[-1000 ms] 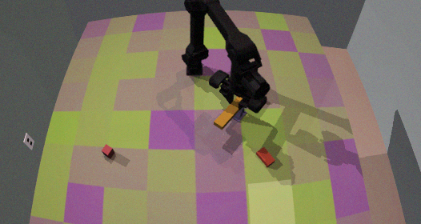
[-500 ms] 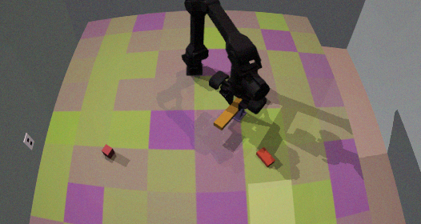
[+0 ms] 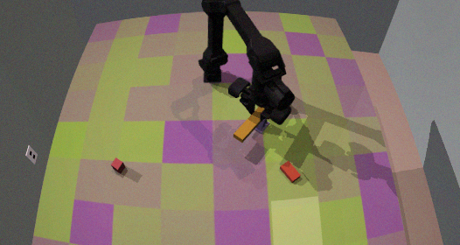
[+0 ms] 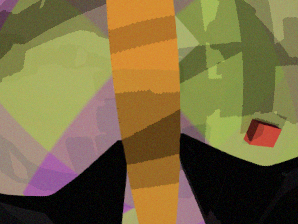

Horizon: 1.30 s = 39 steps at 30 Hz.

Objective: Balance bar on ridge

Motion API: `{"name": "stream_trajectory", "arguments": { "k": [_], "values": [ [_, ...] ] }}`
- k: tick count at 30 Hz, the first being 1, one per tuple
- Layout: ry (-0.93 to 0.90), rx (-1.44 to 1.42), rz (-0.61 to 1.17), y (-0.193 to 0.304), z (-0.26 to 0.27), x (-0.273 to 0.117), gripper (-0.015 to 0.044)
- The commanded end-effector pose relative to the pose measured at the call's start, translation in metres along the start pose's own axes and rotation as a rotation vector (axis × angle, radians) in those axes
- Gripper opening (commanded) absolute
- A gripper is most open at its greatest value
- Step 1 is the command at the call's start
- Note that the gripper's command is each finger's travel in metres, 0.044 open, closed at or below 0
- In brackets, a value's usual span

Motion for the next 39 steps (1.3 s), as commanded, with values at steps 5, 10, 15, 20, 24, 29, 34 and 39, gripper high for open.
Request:
{"name": "stream_trajectory", "arguments": {
  "k": [5, 10, 15, 20, 24, 29, 34, 39],
  "values": [
    [0.002, -0.005, -0.005, -0.0007, -0.0006, 0.0014, 0.0],
    [0.002, -0.005, -0.005, -0.0007, -0.0006, 0.0019, 0.0],
    [0.002, -0.005, -0.005, -0.0007, -0.0006, 0.0022, 0.0],
    [0.002, -0.005, -0.005, -0.0007, -0.0006, 0.0026, 0.0],
    [0.002, -0.005, -0.005, -0.0007, -0.0006, 0.0029, 0.0],
    [0.002, -0.005, -0.005, -0.0008, -0.0006, 0.0034, 0.0],
    [0.002, -0.005, -0.005, -0.0008, -0.0006, 0.0039, 0.0],
    [0.002, -0.005, -0.005, -0.0008, -0.0006, 0.0042, 0.0]
  ]
}}
Point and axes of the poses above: the point midway between the two fingers, 35 mm back from their tips, its own x axis out along the fingers, its own z axis across the jaws, y = z × x, the point moved 2 cm from there along -x, back along the fingers, and after that the axes turned 12 degrees about -x, right-handed, at the moved point
